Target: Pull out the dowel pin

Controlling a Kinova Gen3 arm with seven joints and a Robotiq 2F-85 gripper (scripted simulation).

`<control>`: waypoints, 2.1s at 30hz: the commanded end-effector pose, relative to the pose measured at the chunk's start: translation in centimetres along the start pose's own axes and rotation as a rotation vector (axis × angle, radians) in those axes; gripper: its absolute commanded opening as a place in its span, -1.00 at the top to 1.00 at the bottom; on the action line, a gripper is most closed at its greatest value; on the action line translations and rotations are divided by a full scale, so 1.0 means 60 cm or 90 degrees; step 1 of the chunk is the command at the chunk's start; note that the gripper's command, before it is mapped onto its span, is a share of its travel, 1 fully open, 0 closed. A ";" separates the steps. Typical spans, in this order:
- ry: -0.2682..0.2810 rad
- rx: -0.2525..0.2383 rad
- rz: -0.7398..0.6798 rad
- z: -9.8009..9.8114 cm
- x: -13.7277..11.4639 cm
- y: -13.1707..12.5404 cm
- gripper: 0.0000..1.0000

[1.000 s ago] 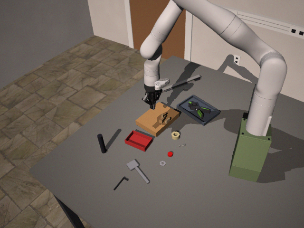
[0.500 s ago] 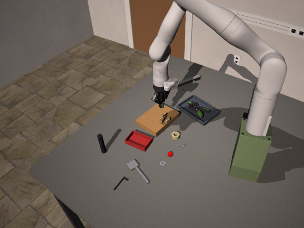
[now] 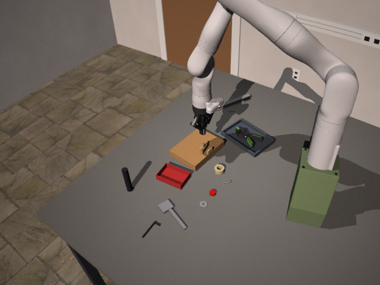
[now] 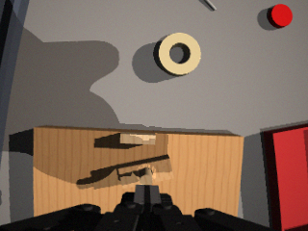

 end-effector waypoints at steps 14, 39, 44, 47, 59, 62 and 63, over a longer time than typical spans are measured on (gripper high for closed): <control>-0.001 0.000 0.000 0.001 0.001 0.000 0.80; -0.002 0.000 0.113 0.002 0.001 0.002 0.80; -0.003 0.000 0.156 0.002 0.002 0.002 0.80; -0.003 0.000 0.157 0.002 0.002 0.002 0.33; -0.003 0.000 0.157 0.002 0.002 0.002 0.33; -0.003 0.000 0.157 0.002 0.002 0.002 0.33; -0.003 0.000 0.157 0.002 0.002 0.002 0.33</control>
Point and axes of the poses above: the point where the finger pads meet when closed, its own z axis back along the fingers, its own y axis across the jaws, x = y × z, the point moved 7 cm from there along z, back along the fingers
